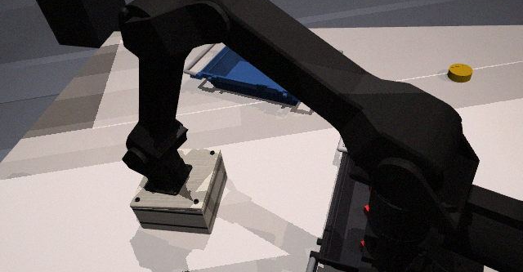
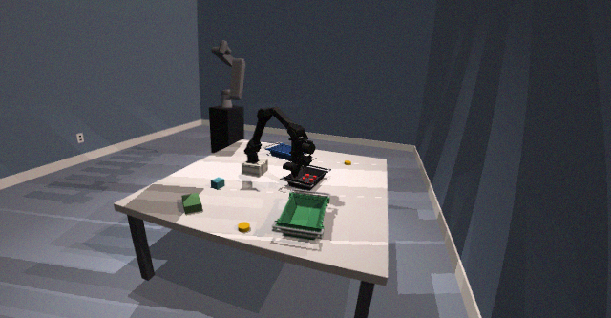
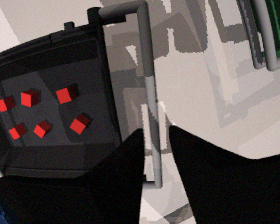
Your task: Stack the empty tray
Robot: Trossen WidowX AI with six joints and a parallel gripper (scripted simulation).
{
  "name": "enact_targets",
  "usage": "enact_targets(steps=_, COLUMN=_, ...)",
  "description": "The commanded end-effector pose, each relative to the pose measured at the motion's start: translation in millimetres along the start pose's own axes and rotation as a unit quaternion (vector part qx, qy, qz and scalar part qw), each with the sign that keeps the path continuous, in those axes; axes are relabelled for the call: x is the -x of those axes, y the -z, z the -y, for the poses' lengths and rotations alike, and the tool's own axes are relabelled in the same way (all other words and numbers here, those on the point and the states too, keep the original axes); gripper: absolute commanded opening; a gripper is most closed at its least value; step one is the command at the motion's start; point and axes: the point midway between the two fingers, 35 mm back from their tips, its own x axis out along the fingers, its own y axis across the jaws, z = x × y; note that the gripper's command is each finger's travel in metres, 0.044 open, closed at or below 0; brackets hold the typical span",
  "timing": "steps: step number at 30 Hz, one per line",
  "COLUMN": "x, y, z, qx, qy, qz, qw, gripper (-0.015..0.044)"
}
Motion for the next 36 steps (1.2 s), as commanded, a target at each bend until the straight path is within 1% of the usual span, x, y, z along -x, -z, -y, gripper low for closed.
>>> enact_targets(steps=1, x=-8, y=1, z=1, qx=0.006, qy=0.000, qz=-0.001, qw=1.000, gripper=0.0088)
enact_targets(steps=10, x=-53, y=1, z=1, qx=0.006, qy=0.000, qz=-0.001, qw=1.000, gripper=0.0088)
enact_targets(steps=13, x=-60, y=2, z=1, qx=0.006, qy=0.000, qz=-0.001, qw=1.000, gripper=0.0088)
enact_targets(steps=16, x=-58, y=2, z=0, qx=0.006, qy=0.000, qz=-0.001, qw=1.000, gripper=0.0088)
enact_targets(steps=21, x=-35, y=2, z=-12, qx=0.006, qy=0.000, qz=-0.001, qw=1.000, gripper=0.0088)
enact_targets(steps=24, x=-30, y=2, z=-18, qx=0.006, qy=-0.001, qz=-0.001, qw=1.000, gripper=0.0088)
enact_targets(steps=36, x=-27, y=2, z=-52, qx=0.006, qy=-0.002, qz=-0.001, qw=1.000, gripper=0.0088)
